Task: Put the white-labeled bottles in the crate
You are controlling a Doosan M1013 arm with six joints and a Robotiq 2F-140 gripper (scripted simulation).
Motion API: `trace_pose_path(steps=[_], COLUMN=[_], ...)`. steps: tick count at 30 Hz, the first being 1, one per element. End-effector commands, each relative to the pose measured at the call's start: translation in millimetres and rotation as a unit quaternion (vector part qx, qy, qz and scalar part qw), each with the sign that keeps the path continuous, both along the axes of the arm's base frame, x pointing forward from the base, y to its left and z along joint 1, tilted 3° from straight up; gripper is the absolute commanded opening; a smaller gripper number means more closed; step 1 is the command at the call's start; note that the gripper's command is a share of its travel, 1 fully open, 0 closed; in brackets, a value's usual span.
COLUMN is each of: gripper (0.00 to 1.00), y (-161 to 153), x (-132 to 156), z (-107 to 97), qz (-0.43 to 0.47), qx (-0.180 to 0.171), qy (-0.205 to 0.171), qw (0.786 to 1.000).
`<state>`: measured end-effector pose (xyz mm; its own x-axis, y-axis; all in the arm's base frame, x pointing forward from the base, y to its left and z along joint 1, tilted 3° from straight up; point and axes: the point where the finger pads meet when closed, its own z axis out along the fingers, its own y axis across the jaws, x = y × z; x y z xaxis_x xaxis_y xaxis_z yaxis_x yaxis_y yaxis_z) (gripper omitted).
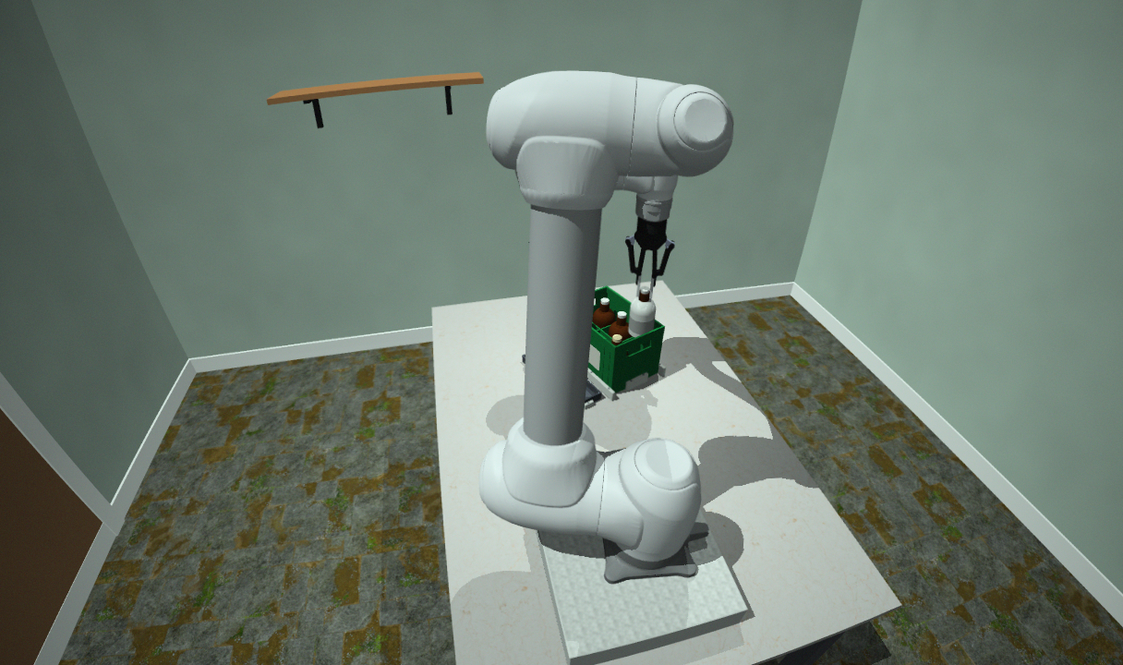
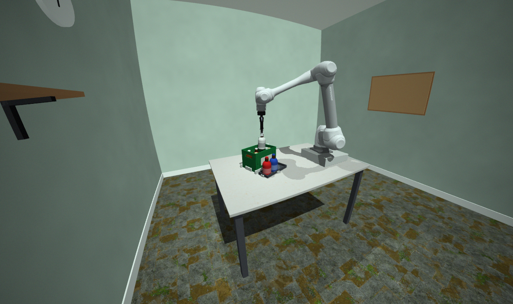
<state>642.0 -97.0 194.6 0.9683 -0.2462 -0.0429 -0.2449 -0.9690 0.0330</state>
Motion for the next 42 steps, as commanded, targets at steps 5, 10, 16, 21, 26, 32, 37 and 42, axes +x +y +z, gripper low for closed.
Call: trace_pose_path(steps=[5,10,16,21,26,32,37,42], gripper=[0.00,0.00,0.00,0.00,0.00,0.00,0.00,0.00], y=[-0.2,-0.3,-0.4,-0.5,-0.6,-0.6,-0.7,-0.7], x=[-0.4,-0.7,-0.9,-1.1,-1.3,-1.4,-1.4,-1.4], z=[-7.7,-13.8,-18.4,-23.2,-26.5,-28.1,-28.8,-28.9], qz=[0.000,0.000,0.000,0.000,0.000,0.000,0.000,0.000], qx=[0.000,0.000,0.000,0.000,0.000,0.000,0.000,0.000], qy=[0.000,0.000,0.000,0.000,0.000,0.000,0.000,0.000], qw=[1.000,1.000,1.000,1.000,1.000,1.000,1.000,1.000])
